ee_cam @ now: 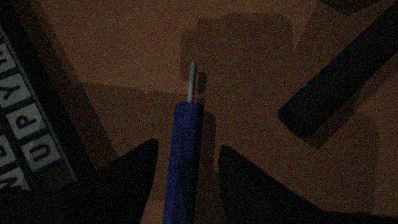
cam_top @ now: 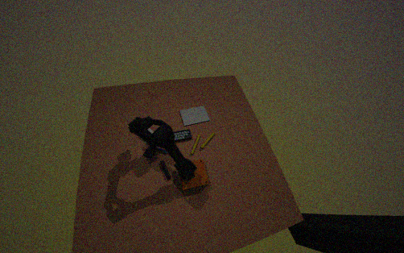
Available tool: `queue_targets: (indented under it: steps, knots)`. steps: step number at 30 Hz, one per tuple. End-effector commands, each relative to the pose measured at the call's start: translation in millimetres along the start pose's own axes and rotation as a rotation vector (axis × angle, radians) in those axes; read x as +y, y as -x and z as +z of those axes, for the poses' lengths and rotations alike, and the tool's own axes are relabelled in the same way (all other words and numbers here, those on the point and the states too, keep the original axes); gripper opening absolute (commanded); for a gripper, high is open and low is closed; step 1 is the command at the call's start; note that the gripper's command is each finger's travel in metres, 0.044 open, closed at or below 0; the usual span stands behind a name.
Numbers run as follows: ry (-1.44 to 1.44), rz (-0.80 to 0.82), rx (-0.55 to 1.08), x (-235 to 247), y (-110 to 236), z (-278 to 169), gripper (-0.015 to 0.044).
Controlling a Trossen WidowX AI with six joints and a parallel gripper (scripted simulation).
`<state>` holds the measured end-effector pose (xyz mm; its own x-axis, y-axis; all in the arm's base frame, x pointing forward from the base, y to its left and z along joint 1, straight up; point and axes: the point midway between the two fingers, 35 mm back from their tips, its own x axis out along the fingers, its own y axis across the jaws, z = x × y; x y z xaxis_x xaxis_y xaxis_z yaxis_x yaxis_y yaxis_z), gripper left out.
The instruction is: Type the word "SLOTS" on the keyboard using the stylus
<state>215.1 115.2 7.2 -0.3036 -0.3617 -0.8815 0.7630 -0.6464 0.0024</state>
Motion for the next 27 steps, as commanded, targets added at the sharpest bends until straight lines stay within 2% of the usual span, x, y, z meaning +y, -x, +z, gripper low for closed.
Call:
queue_targets:
  steps: [1,27]
  knots:
    - [-0.001,0.004,-0.005,1,-4,-1,0.015]
    - [-0.001,0.004,-0.005,1,-21,-11,0.015]
